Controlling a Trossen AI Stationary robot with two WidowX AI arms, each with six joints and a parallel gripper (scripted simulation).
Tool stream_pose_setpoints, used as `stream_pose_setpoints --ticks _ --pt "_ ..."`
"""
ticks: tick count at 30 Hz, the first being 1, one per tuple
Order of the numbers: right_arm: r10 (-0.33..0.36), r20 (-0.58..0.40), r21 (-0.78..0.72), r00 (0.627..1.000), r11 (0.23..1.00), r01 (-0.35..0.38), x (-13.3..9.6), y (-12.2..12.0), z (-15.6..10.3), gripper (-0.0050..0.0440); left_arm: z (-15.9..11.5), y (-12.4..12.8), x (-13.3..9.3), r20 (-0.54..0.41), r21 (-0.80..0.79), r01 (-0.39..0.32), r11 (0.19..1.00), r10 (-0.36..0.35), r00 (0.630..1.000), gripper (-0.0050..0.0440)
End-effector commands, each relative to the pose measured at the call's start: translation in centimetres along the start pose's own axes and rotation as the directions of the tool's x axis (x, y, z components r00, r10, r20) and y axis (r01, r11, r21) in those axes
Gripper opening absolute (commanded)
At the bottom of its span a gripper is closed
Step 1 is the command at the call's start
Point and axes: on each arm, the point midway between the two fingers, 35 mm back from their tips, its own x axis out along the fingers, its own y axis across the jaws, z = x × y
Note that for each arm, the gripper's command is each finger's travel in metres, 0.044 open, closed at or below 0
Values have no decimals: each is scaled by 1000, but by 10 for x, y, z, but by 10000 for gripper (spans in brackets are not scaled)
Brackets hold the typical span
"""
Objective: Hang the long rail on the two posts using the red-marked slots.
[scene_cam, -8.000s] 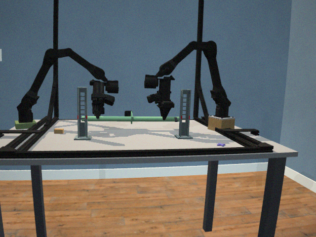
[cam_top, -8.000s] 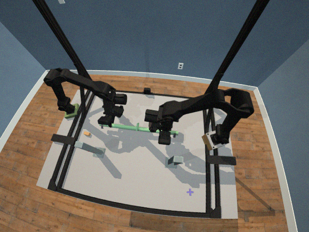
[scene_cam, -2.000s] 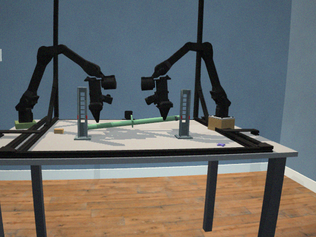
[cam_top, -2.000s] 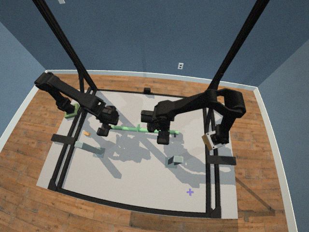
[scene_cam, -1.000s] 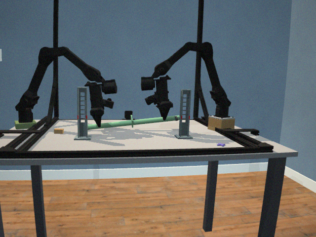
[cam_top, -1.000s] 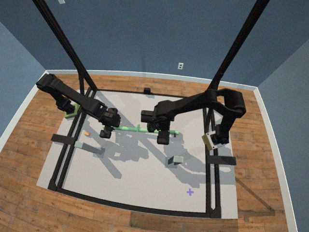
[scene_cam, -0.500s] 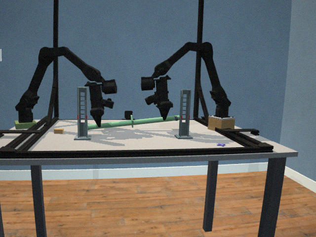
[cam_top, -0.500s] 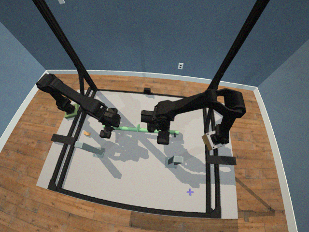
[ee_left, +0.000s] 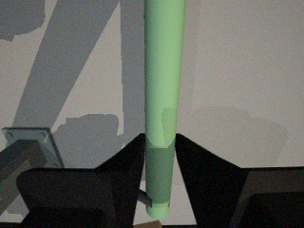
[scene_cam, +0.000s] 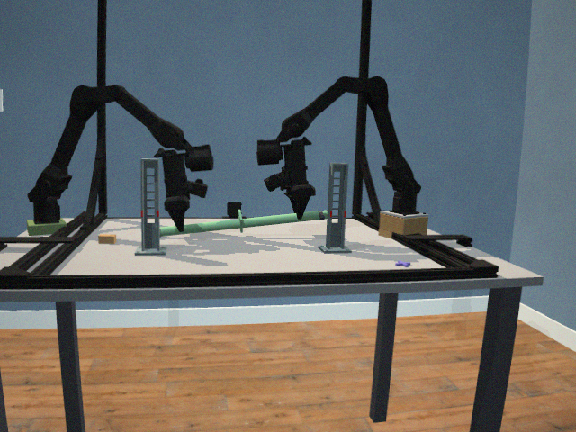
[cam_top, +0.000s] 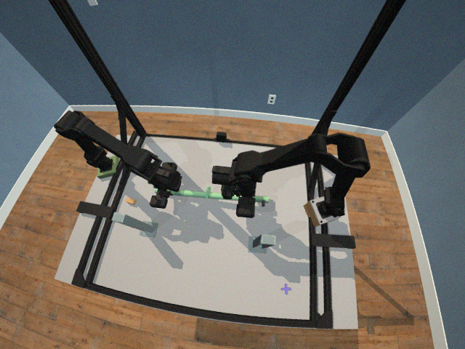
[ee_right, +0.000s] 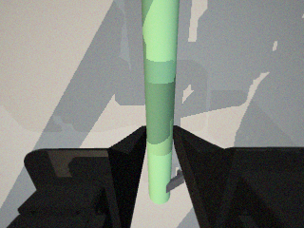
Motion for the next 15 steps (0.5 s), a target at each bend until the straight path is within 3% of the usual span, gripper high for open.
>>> stream_pose_setpoints --ticks 1,15 --pt "3 -9 -1 1000 1000 -3 3 0 -1 0 1 0 -1 5 -1 -1 1000 1 1000 0" --pt "-1 -94 0 996 1000 1 -34 -1 1 0 0 1 -5 93 1 0 1000 0 996 0"
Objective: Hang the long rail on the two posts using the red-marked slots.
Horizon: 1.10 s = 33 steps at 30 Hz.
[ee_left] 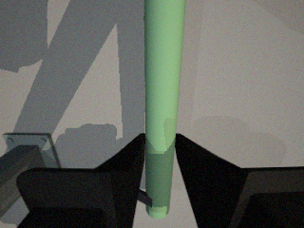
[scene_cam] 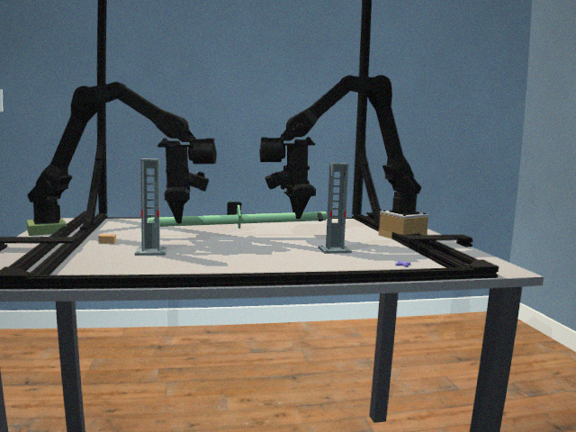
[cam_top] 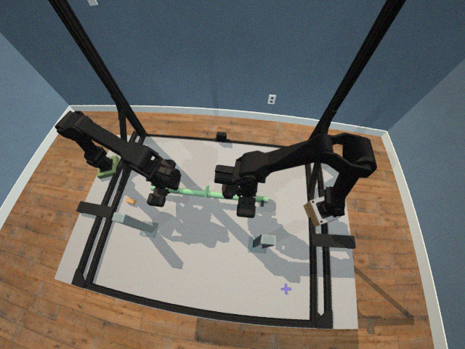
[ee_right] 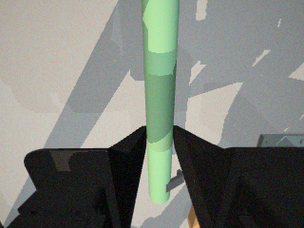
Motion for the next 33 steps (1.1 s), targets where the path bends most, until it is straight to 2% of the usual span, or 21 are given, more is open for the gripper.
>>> stream_pose_setpoints --ticks 1,17,33 --pt "-6 -26 0 1000 1000 6 -14 0 1 0 -1 1 -4 33 1 -3 1000 3 999 0" --pt "-7 -31 0 999 1000 7 -16 0 0 0 -1 1 -4 38 1 -3 1000 3 999 0" --pt "-6 -33 0 999 1000 6 -2 -1 1 0 0 1 11 37 1 -4 1000 4 999 0"
